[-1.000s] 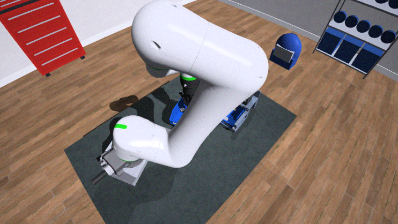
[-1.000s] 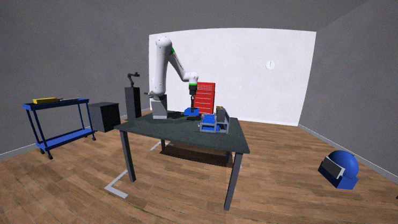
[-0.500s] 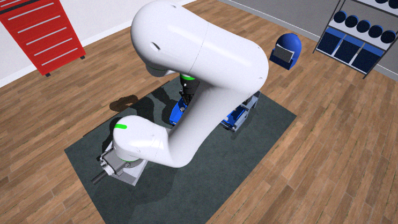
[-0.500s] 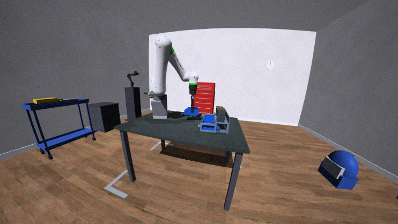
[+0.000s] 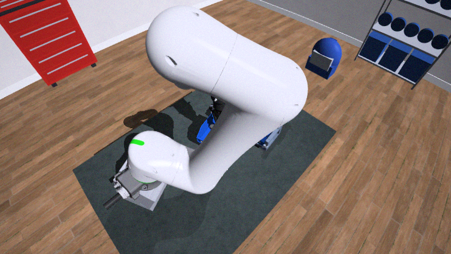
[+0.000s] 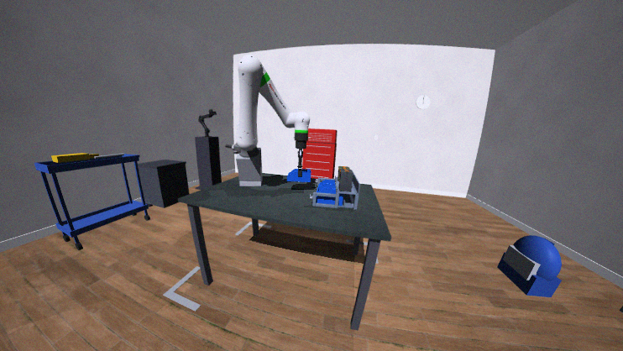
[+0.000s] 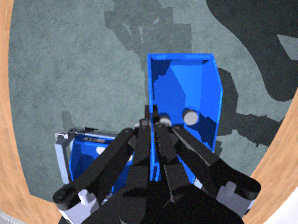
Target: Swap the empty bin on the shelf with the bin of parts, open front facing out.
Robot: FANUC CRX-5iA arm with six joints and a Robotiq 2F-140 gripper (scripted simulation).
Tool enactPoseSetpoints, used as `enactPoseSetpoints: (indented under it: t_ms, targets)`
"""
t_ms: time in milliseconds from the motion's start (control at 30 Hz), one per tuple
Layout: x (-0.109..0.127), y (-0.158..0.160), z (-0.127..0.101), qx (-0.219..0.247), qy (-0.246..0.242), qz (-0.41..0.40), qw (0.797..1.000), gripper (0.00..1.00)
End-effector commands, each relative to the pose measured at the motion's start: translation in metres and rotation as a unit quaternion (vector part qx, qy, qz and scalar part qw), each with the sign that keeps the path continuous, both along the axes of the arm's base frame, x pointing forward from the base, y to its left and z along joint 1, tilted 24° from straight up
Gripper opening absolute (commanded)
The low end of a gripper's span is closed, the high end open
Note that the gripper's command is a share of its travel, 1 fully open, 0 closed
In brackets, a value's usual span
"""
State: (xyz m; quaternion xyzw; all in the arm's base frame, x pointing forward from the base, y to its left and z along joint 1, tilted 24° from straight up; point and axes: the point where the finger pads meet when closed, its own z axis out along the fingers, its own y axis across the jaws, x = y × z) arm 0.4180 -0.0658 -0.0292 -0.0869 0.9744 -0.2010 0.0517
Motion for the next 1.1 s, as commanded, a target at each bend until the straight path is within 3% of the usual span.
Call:
enactPoseSetpoints:
  t_ms: [0,367,1067]
  targets:
    - [0.001,-0.022,0.010,0.004,-0.009,-0.020,1.000,0.10]
    - [0.001,-0.079,0.034,0.012,-0.032,-0.076,0.997,0.10]
    - [0.001,-0.082,0.033,0.012,-0.033,-0.077,0.996,0.10]
